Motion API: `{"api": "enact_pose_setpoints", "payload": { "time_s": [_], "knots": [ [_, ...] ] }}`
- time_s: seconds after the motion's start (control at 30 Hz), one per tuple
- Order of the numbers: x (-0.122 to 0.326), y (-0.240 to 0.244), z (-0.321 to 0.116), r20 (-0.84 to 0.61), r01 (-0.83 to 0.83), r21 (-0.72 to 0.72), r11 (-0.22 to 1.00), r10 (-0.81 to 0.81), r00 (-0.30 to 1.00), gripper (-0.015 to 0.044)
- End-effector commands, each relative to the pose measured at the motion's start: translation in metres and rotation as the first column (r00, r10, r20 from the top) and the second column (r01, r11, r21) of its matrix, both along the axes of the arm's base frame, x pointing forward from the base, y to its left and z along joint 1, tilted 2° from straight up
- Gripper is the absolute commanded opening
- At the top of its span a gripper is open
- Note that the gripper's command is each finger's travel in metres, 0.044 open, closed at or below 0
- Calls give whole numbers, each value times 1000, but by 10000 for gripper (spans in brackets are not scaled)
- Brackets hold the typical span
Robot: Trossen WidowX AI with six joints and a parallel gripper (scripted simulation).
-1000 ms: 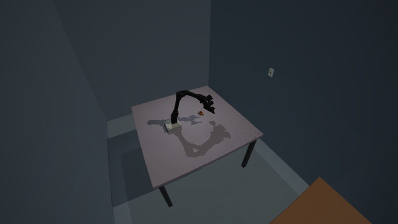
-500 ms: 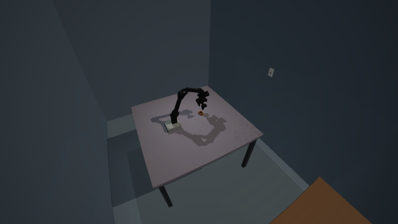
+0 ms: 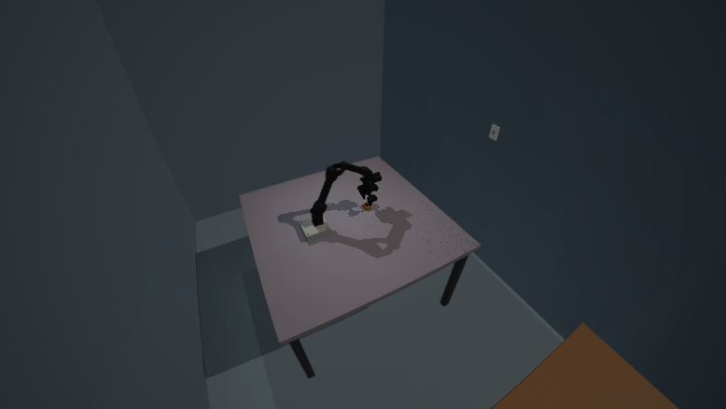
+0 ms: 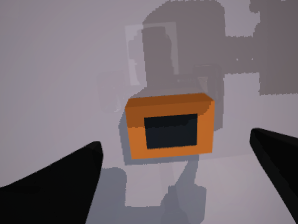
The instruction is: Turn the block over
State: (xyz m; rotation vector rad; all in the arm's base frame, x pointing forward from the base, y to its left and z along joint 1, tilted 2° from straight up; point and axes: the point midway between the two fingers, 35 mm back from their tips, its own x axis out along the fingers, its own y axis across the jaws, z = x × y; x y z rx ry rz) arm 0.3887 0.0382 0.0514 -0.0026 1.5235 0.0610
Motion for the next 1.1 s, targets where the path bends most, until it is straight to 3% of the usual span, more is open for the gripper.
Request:
{"api": "enact_pose_setpoints", "payload": {
  "time_s": [0.0, 0.73, 0.9, 1.07],
  "knots": [
    [-2, 1, -7, -12, 2, 5, 1000, -2, 1000, 440],
    [-1, 2, -39, -12, 3, 5, 1000, -3, 1000, 440],
    [-1, 2, -39, -12, 3, 5, 1000, -3, 1000, 309],
    [-1, 2, -39, -12, 3, 5, 1000, -3, 1000, 275]
  ]
}}
